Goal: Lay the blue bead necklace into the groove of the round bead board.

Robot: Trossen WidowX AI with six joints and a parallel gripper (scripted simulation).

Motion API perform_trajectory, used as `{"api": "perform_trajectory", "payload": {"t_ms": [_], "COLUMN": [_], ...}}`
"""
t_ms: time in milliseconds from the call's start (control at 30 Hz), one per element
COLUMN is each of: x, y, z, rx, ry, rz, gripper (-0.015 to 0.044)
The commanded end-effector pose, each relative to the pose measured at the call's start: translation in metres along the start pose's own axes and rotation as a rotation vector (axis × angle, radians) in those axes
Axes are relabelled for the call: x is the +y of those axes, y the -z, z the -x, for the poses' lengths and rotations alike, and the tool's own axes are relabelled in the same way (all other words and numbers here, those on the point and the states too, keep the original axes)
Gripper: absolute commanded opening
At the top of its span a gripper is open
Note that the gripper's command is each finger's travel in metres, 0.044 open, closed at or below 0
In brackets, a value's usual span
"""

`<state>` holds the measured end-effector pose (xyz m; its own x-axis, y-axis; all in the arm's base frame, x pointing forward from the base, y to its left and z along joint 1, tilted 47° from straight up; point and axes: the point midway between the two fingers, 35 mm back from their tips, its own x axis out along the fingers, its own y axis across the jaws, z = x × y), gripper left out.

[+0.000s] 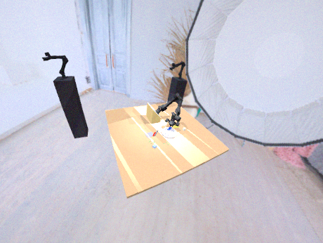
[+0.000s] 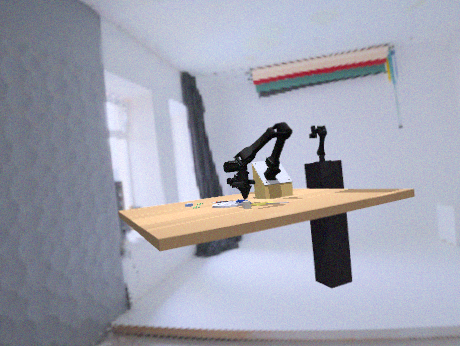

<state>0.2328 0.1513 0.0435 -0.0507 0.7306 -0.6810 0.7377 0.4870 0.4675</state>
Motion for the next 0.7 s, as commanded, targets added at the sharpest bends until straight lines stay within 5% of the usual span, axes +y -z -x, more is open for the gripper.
{"api": "perform_trajectory", "payload": {"t_ms": [0,333,667], "x": [0.0018,0.0017,0.0017], "y": [-0.0003,-0.0001,-0.0001], "z": [0.0115,0.0194,0.0194], "rx": [-0.003,-0.002,-0.002], "ry": [-0.005,-0.004,-0.004], "rz": [0.004,0.002,0.002], "gripper": [0.0184,0.044,0.044]}}
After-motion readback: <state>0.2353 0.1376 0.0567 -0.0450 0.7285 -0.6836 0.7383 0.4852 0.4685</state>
